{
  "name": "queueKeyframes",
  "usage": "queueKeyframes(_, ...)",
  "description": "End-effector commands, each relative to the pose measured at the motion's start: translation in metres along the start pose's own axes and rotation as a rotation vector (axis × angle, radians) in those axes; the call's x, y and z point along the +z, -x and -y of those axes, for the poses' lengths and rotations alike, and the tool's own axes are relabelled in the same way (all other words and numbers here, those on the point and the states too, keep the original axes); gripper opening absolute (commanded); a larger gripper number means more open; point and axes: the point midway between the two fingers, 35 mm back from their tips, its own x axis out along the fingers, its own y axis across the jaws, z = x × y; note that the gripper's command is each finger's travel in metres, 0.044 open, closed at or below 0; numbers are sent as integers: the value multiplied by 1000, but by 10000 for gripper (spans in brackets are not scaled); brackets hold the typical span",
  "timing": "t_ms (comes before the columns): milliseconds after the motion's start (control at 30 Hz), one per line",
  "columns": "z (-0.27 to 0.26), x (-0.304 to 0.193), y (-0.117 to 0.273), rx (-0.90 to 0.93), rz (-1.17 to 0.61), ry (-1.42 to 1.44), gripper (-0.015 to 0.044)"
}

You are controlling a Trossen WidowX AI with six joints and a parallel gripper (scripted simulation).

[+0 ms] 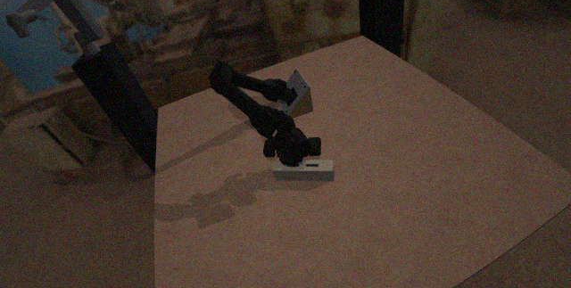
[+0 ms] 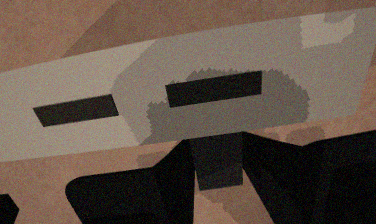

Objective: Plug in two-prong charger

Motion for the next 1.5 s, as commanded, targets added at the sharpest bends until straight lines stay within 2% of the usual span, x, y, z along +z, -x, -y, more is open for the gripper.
queueKeyframes(0, 1, 8, 1, -2, 26, -21, 0)
queueKeyframes(1033, 0, 0, 0, 0, -1, 0, 0)
queueKeyframes(1467, 0, 0, 0, 0, -1, 0, 341)
